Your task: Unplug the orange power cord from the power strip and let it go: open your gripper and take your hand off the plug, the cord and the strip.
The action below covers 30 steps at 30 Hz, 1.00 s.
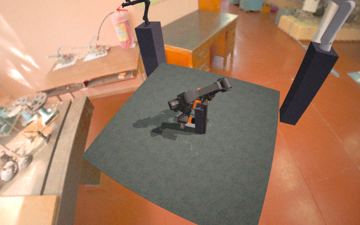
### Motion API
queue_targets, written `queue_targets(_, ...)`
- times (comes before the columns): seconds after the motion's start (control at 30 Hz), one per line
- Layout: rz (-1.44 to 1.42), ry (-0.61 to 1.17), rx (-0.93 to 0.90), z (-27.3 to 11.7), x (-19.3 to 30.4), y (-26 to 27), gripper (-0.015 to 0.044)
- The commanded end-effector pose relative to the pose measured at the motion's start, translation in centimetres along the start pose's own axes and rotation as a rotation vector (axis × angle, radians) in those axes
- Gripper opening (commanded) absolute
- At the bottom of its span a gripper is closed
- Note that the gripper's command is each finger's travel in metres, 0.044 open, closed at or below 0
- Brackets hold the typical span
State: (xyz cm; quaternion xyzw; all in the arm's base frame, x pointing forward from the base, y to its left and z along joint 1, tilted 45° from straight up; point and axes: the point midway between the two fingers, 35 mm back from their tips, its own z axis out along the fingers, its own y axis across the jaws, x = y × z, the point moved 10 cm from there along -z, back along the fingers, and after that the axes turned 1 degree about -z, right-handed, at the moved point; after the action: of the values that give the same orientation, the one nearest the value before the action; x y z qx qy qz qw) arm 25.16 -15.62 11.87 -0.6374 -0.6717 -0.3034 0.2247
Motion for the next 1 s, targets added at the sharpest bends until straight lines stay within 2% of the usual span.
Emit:
queue_targets(0.0,0.0,-0.002,-0.001,-0.1,-0.4,0.0,0.0)
queue_targets(0.97,0.002,-0.004,-0.002,-0.6,-4.9,0.0,0.0)
